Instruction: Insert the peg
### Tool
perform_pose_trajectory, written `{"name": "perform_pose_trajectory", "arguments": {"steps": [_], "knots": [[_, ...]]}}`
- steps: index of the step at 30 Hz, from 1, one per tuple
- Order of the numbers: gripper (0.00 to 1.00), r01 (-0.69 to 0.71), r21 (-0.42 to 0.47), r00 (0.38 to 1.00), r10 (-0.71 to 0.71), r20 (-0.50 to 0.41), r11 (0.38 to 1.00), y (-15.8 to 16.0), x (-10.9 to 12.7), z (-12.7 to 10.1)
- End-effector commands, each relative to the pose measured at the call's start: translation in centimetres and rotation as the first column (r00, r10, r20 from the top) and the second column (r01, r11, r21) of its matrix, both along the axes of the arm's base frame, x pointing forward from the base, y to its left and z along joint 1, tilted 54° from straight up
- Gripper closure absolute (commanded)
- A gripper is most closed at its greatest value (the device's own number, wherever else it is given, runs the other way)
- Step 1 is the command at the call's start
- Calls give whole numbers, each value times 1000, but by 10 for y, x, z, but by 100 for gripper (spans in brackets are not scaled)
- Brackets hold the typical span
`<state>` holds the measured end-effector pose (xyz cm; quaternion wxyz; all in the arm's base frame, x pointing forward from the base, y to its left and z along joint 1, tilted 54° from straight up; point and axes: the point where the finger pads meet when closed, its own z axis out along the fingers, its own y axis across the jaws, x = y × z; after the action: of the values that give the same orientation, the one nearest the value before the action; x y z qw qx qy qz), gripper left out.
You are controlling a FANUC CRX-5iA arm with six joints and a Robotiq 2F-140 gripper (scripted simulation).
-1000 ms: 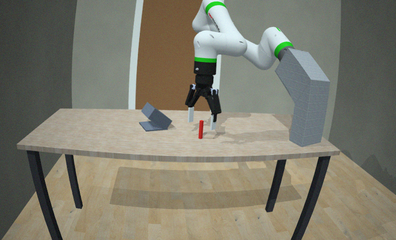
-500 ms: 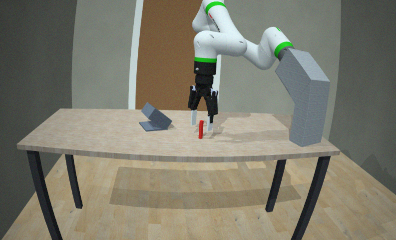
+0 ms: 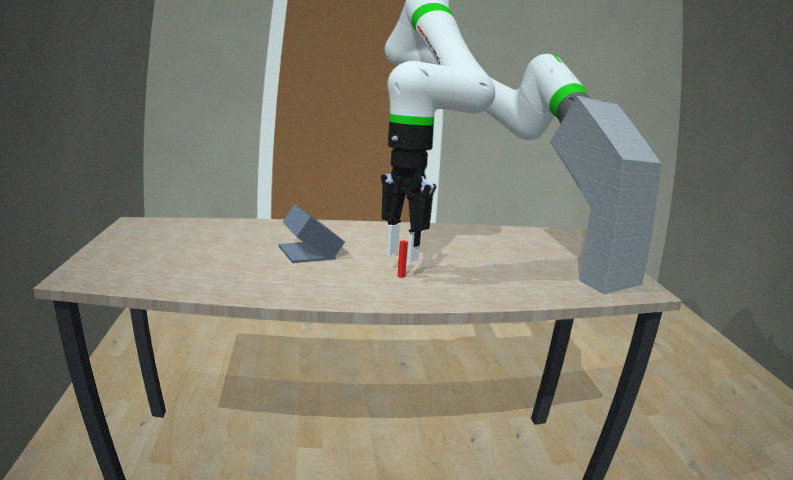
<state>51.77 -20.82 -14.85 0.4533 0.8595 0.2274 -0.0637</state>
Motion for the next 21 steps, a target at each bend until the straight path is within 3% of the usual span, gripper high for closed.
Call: {"name": "perform_pose_trajectory", "arguments": {"steps": [1,21], "knots": [[70,0,0,1000,0,0,1000,0,0,0],[98,0,0,1000,0,0,1000,0,0,0]]}}
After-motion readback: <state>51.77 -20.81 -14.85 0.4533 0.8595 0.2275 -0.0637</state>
